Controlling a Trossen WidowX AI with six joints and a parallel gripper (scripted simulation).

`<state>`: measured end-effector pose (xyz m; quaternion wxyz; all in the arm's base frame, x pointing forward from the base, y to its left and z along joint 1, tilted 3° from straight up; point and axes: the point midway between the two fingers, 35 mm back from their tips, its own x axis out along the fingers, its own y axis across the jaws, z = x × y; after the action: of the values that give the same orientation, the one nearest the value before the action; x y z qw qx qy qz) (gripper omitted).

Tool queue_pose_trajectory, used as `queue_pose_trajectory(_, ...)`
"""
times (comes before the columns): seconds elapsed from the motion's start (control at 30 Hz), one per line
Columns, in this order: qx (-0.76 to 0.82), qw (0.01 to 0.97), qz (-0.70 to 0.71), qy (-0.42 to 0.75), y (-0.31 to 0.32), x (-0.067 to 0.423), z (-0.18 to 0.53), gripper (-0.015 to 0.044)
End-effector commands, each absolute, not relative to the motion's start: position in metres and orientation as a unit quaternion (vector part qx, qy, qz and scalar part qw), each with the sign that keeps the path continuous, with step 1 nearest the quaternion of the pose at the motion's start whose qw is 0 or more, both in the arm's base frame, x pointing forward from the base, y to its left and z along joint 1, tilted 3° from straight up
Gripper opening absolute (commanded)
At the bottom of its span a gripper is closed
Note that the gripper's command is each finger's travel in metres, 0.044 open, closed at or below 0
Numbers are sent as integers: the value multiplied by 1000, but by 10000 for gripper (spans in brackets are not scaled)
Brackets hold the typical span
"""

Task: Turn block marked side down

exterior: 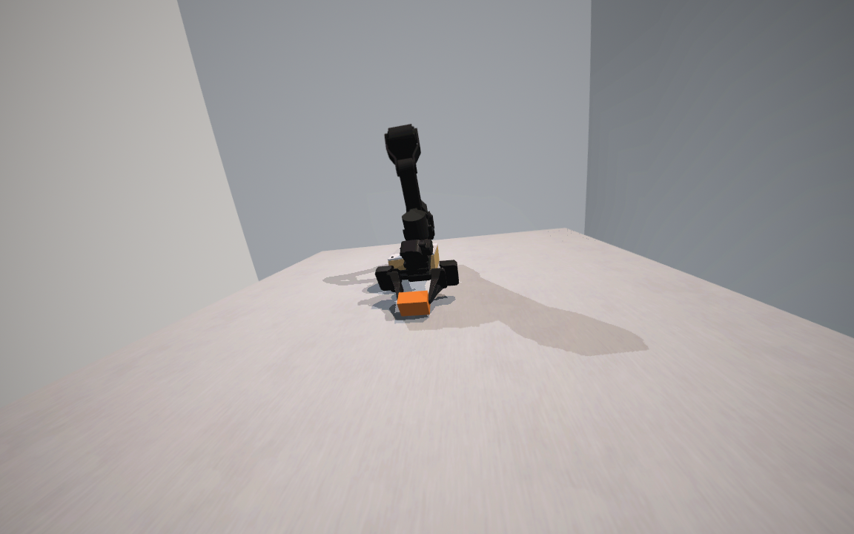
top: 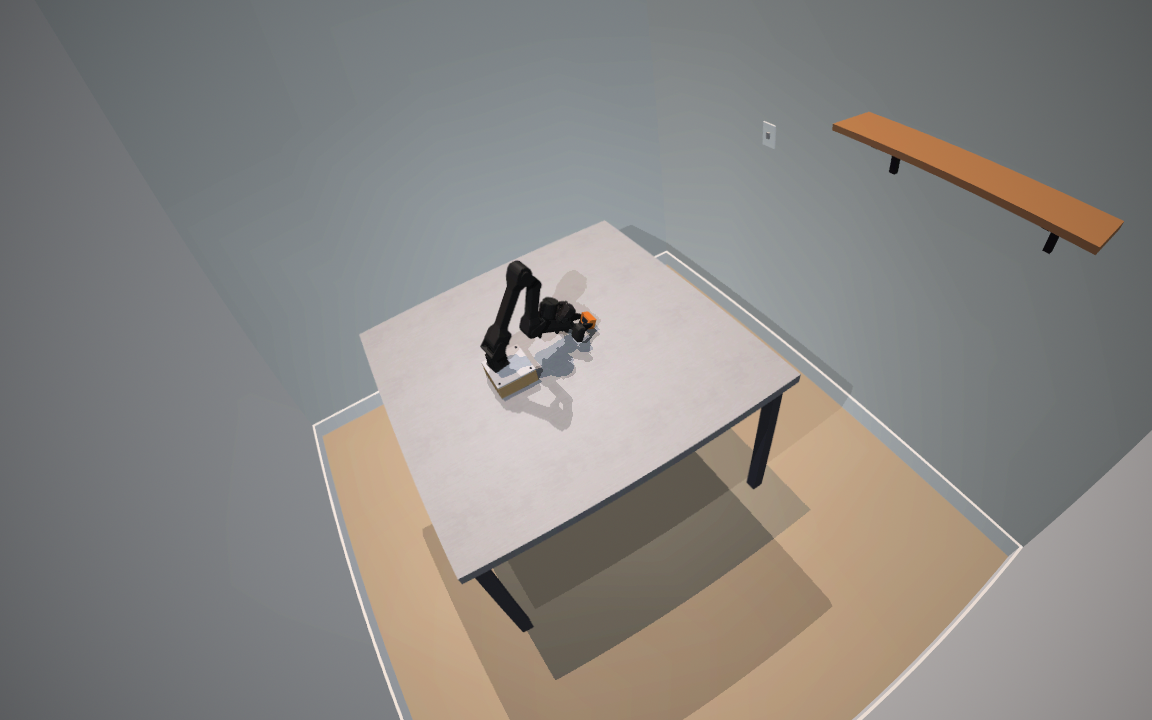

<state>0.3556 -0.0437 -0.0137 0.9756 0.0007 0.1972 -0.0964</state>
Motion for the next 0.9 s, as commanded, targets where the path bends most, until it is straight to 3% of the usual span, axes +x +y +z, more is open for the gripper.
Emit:
queue_pose_trajectory(0.0,-2,976,-98,197,-44,355,-13,394)
queue_pose_trajectory(0.07,-2,976,-98,197,-44,355,-13,440)
queue_pose_trajectory(0.87,-2,976,-98,197,-44,355,-13,440)
